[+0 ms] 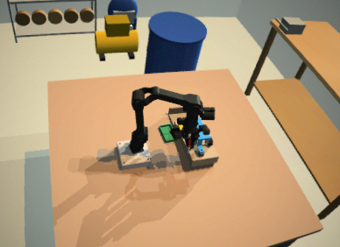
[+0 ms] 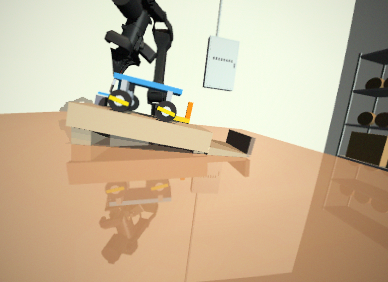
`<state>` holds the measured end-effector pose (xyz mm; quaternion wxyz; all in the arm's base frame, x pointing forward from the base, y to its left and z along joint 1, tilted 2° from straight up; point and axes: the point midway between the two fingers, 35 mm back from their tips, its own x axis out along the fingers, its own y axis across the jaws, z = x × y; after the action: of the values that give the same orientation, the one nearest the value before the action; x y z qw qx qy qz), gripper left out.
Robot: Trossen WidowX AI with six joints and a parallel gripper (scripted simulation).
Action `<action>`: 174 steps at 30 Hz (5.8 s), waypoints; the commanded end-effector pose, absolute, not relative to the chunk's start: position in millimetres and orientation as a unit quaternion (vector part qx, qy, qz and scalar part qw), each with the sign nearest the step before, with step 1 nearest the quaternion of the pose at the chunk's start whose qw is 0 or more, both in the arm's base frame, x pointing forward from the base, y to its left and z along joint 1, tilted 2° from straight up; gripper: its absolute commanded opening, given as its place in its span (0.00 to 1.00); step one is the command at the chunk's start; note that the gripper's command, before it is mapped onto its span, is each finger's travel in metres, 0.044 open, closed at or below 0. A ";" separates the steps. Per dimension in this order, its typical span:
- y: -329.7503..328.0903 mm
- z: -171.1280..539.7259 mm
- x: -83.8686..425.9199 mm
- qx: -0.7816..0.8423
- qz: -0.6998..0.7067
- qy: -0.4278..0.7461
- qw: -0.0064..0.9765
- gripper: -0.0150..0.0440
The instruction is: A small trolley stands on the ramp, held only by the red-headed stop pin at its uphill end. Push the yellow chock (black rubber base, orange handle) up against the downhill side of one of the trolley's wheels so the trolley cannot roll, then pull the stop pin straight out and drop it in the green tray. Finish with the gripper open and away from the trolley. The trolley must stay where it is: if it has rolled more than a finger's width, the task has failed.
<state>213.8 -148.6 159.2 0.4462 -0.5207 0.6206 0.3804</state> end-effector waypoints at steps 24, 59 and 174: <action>-47.8 140.4 233.1 -0.519 0.380 0.619 0.450 0.25; 73.7 120.3 248.4 -0.516 0.384 0.617 0.454 0.25; 41.9 37.2 227.4 -0.697 0.710 0.095 -0.029 0.58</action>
<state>226.9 40.4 38.0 -0.0270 -0.6959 0.0942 0.7114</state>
